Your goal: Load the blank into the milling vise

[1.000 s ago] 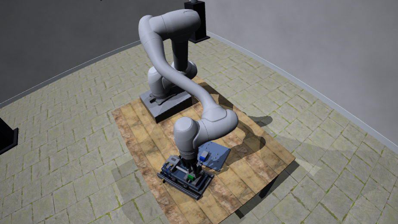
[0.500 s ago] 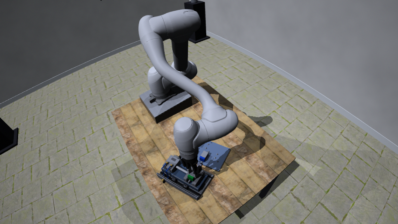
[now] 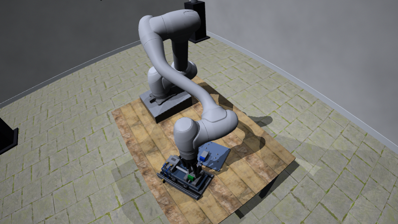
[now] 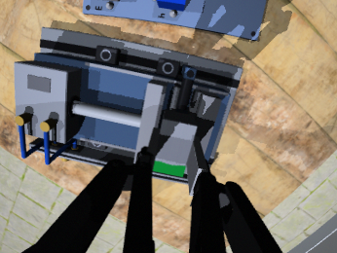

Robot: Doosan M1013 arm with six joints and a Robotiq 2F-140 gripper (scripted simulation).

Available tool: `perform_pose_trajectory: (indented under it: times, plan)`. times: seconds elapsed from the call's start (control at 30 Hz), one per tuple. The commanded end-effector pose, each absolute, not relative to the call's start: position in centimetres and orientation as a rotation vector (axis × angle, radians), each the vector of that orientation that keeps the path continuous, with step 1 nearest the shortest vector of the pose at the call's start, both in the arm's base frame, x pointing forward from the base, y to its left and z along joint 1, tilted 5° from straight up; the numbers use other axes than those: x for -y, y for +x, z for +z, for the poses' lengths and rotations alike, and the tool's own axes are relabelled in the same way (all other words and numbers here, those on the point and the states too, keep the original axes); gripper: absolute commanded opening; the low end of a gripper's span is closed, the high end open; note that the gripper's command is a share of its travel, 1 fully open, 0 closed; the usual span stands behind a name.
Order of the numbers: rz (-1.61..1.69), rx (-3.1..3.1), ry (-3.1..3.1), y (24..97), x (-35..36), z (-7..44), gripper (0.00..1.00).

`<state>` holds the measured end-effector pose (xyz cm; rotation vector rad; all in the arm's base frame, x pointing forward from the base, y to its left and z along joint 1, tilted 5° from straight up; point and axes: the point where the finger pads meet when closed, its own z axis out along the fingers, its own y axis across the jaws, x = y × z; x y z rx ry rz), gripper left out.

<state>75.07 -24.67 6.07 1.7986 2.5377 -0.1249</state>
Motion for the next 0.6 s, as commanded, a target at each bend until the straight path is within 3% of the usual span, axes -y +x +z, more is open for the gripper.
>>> perform_pose_trajectory:
  times: [0.0,0.57]
  plan:
    - [-0.125,-2.538,1.799,75.08,24.67,6.06,0.0]
    - [-0.125,-2.538,1.799,75.07,24.68,5.91,0.0]
